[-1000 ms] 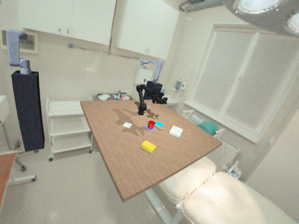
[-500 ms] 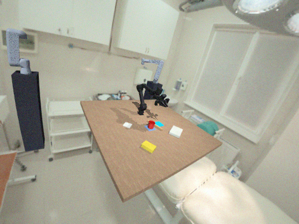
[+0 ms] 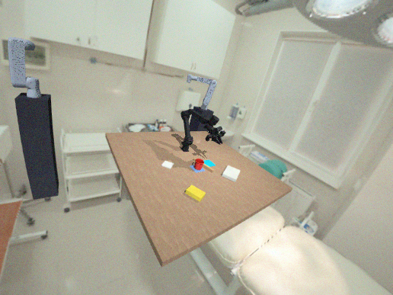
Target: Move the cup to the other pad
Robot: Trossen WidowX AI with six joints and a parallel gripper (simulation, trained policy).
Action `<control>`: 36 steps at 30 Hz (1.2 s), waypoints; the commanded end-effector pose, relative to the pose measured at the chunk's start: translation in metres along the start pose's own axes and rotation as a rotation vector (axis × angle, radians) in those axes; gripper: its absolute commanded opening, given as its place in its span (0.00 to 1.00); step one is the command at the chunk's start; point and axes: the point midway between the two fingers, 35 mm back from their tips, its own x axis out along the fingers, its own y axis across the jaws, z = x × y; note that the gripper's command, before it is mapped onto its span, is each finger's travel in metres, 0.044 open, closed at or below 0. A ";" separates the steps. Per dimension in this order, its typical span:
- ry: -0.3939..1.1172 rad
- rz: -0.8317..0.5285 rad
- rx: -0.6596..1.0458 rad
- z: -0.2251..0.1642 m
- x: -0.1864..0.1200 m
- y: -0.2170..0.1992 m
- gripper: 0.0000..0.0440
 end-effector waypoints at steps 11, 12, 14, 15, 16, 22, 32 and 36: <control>0.193 -0.033 0.048 -0.014 0.012 0.009 0.20; 0.208 -0.037 0.050 -0.015 0.013 0.009 0.20; 0.240 -0.045 0.053 -0.018 0.015 0.010 0.19; 0.255 -0.049 0.054 -0.020 0.016 0.010 0.19; 0.271 -0.054 0.054 -0.021 0.016 0.010 0.19; 0.365 -0.083 0.052 -0.030 0.021 0.010 0.19; 0.517 -0.137 0.029 -0.044 0.026 0.004 0.23; 0.577 -0.158 0.016 -0.049 0.027 0.001 0.24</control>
